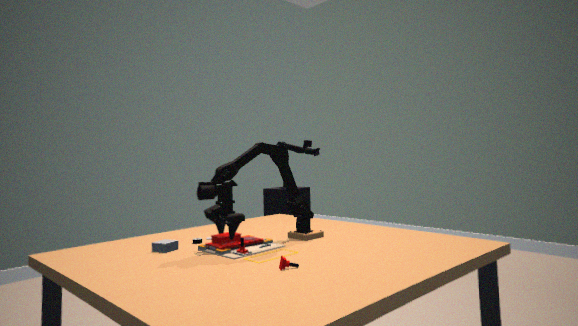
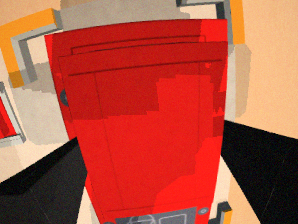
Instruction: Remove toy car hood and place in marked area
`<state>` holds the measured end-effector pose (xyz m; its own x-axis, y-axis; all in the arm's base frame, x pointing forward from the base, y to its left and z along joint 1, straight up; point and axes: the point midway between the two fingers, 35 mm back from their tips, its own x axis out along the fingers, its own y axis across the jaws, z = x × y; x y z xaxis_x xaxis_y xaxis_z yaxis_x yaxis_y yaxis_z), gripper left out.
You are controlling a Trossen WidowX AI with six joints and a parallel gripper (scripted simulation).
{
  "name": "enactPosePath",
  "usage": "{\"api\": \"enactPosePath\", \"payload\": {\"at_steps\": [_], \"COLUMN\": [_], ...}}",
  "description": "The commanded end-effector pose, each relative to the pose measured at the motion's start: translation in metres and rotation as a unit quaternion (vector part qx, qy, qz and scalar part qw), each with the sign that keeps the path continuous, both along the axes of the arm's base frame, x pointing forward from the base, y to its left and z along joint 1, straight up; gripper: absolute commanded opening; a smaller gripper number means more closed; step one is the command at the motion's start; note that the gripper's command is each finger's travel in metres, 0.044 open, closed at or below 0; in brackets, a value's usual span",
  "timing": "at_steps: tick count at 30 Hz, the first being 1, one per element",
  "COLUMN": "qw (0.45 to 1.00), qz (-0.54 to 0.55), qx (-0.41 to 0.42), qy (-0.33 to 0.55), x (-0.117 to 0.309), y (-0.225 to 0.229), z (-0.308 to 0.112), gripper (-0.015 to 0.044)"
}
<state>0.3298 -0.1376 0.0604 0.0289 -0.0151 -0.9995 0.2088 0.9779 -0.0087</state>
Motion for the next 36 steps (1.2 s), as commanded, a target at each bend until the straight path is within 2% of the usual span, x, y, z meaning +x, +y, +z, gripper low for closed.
{"api": "enactPosePath", "payload": {"at_steps": [1, 28, 36], "qw": [1.0, 1.0, 1.0], "qz": [0.0, 0.0, 0.0], "qx": [-0.002, -0.001, -0.001], "qy": [-0.002, -0.002, -0.002], "x": [0.001, 0.0, 0.0], "y": [-0.001, 0.0, 0.0], "z": [0.005, 0.023, 0.054], "gripper": [0.0, 0.0, 0.0]}}
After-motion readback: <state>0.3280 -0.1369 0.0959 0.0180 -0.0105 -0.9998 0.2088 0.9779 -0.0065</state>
